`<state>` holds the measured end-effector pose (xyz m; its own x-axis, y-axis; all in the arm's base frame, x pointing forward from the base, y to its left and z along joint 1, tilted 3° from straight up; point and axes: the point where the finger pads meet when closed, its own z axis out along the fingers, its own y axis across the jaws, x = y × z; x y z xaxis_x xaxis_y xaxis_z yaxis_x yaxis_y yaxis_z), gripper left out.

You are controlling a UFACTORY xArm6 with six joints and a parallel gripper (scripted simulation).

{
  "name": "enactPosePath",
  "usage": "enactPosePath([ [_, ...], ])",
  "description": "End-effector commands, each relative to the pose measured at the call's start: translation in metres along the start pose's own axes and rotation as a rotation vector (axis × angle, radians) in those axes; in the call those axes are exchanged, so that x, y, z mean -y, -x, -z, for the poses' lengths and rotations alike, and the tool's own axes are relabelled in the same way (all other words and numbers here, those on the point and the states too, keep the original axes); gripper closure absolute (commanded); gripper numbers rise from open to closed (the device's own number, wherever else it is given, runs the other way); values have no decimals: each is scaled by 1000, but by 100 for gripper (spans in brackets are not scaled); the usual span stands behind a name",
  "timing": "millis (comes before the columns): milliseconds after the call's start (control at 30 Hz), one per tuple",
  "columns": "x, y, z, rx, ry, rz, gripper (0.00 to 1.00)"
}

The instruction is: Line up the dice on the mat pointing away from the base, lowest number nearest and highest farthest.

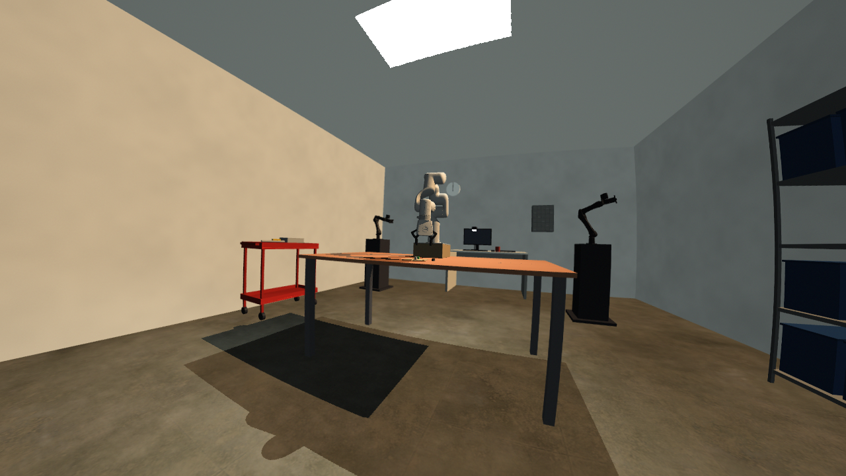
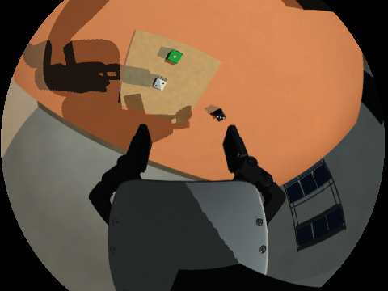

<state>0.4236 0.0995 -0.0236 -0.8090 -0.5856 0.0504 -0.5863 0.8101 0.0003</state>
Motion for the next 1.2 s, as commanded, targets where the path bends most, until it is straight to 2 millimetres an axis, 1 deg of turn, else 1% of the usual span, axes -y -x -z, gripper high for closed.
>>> enactPosePath([
  [0, -9, 8, -1, 8, 10, 117, 0],
  [33, -10, 8, -1, 8, 10, 120, 0],
  [67, -19, 13, -3, 8, 10, 222, 0],
  [200, -28, 17, -4, 9, 9, 318, 0],
  [233, -28, 17, -4, 9, 9, 319, 0],
  [267, -33, 20, -6, 9, 9, 376, 0],
  [333, -36, 21, -6, 9, 9, 406, 0],
  [367, -41, 23, -7, 9, 9, 458, 0],
  [467, -49, 27, -9, 10, 8, 540, 0],
  [567, -49, 27, -9, 10, 8, 545, 0],
  [633, -57, 30, -10, 10, 8, 625, 0],
  [733, -60, 31, -11, 10, 8, 652, 0],
  [767, -60, 31, -11, 10, 8, 652, 69],
  [1167, -60, 31, -11, 10, 8, 652, 69],
])
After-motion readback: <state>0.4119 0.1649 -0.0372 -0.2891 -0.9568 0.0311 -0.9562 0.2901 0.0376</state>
